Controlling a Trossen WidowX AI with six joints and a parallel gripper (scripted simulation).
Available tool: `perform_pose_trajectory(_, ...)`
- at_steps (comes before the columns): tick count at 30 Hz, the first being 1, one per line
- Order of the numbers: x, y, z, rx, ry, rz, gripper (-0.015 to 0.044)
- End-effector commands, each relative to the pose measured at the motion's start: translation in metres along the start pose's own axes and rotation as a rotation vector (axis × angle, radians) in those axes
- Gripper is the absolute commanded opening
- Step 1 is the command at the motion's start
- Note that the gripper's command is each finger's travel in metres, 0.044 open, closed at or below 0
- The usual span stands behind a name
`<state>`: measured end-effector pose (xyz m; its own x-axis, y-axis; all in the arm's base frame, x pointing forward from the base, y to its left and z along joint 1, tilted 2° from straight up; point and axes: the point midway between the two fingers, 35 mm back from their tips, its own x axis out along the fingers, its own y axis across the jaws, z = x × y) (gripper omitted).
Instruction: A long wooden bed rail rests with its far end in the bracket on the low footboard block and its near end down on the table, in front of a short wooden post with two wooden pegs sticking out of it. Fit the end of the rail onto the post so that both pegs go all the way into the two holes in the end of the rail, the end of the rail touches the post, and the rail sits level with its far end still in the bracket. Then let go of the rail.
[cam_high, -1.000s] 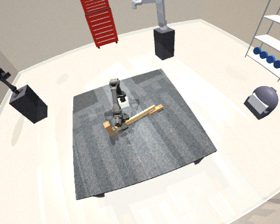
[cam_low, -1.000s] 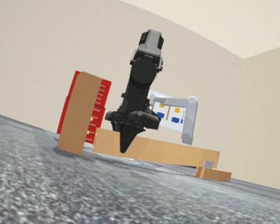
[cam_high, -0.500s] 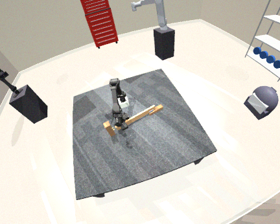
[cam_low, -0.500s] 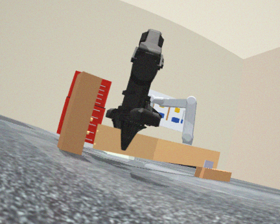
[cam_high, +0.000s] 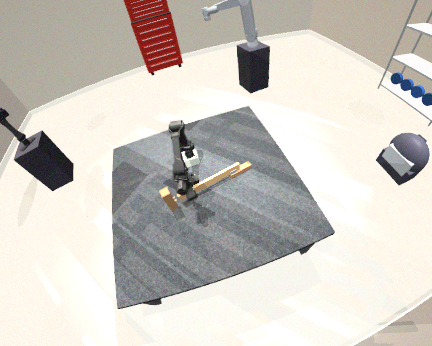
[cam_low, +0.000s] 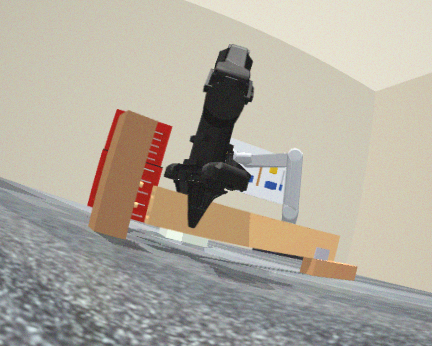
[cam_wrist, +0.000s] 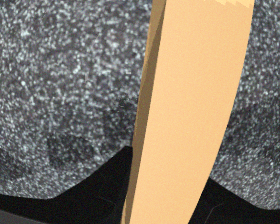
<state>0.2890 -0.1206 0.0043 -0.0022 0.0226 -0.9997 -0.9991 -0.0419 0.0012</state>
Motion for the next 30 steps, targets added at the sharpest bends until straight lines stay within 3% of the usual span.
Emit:
perform_pose_trajectory(1, -0.0049, -0.0023, 0.0002, -0.001, -0.004, -0.011, 0.0)
perform_pose_trajectory(30, -0.0067, -0.002, 0.0002, -0.001, -0.004, -0.011, 0.0)
